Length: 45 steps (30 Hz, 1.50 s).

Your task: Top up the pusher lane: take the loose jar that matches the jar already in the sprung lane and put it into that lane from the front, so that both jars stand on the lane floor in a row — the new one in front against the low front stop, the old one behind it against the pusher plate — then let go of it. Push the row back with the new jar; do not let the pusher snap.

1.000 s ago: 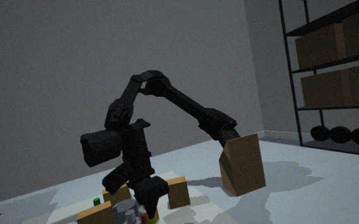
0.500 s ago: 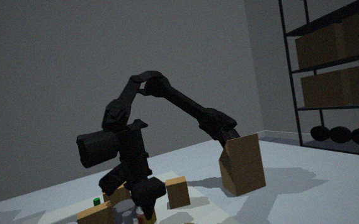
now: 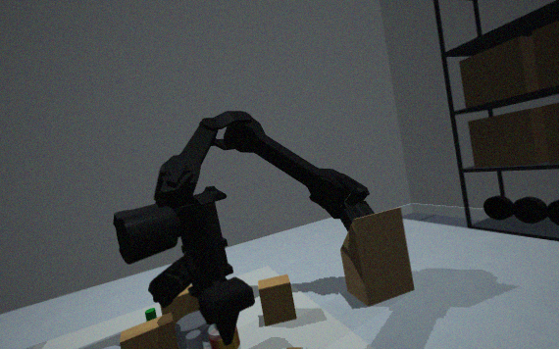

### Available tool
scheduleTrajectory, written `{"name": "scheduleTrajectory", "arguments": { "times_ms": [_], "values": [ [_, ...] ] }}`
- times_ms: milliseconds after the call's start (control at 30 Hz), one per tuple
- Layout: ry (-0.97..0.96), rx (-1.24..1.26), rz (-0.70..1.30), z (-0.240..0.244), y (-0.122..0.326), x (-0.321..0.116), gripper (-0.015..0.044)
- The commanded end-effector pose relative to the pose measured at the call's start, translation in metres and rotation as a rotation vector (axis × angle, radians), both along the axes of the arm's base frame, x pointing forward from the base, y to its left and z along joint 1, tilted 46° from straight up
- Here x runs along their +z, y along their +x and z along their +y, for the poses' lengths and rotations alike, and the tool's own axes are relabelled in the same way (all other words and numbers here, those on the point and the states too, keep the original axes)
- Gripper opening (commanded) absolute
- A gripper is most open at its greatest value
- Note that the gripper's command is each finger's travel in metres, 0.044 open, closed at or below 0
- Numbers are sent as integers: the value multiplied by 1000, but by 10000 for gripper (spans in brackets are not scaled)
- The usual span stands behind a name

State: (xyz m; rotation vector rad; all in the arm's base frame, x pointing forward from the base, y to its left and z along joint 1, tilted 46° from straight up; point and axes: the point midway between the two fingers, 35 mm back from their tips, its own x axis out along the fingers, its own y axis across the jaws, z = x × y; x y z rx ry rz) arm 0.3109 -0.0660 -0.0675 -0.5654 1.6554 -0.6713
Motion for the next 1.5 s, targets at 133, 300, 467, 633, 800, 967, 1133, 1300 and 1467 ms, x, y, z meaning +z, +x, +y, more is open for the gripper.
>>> {"name": "scheduleTrajectory", "arguments": {
  "times_ms": [133,300,467,633,800,967,1133,1300,1467],
  "values": [
    [-4,6,-25,0,12,1,0],
    [-4,6,-26,0,14,1,0],
    [-4,6,-26,0,16,1,0],
    [-4,6,-26,0,19,1,0],
    [-4,6,-26,0,21,2,0],
    [-4,6,-26,-1,23,3,0],
    [-4,6,-26,-1,25,4,0],
    [-4,6,-26,-1,26,4,0],
    [-4,6,-26,-1,26,4,0]
  ]
}}
